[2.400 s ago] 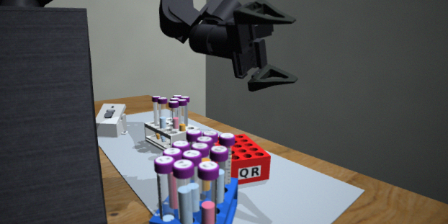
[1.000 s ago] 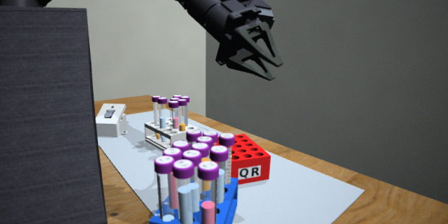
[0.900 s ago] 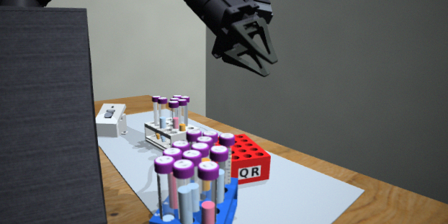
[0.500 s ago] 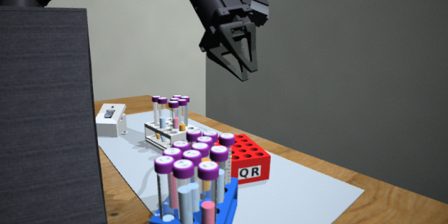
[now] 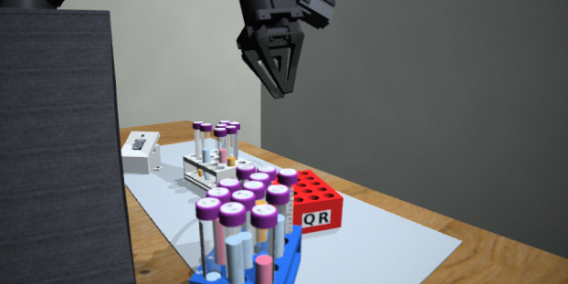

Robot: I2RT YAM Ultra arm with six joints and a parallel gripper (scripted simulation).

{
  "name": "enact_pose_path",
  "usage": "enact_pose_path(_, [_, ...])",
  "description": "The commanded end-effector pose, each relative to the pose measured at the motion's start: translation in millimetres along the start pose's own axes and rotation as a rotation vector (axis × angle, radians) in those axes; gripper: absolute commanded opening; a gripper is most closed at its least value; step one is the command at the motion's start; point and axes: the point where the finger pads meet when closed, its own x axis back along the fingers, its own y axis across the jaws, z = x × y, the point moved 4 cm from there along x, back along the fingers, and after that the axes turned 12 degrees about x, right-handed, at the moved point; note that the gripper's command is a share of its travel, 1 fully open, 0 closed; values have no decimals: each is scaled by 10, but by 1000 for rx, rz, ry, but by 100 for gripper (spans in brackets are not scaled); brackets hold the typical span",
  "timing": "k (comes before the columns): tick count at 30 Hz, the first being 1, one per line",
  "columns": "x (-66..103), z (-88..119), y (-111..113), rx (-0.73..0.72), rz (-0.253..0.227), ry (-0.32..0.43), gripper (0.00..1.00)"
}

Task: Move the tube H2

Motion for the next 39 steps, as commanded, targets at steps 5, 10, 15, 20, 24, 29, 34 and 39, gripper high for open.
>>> enact_pose_path(5, [224, 7, 144, -73, -153, 12, 30])
enact_pose_path(10, [272, 65, 266, -112, -240, 35, 30])
enact_pose_path(15, [105, 154, 353, -163, -340, 90, 30])
enact_pose_path(20, [66, 219, 561, -139, -334, 78, 30])
enact_pose_path(24, [105, 118, 451, -151, -321, 44, 30])
enact_pose_path(29, [106, 113, 453, -149, -321, 44, 30])
enact_pose_path(34, [106, 120, 459, -148, -322, 47, 30])
enact_pose_path(39, [106, 120, 459, -147, -322, 47, 30])
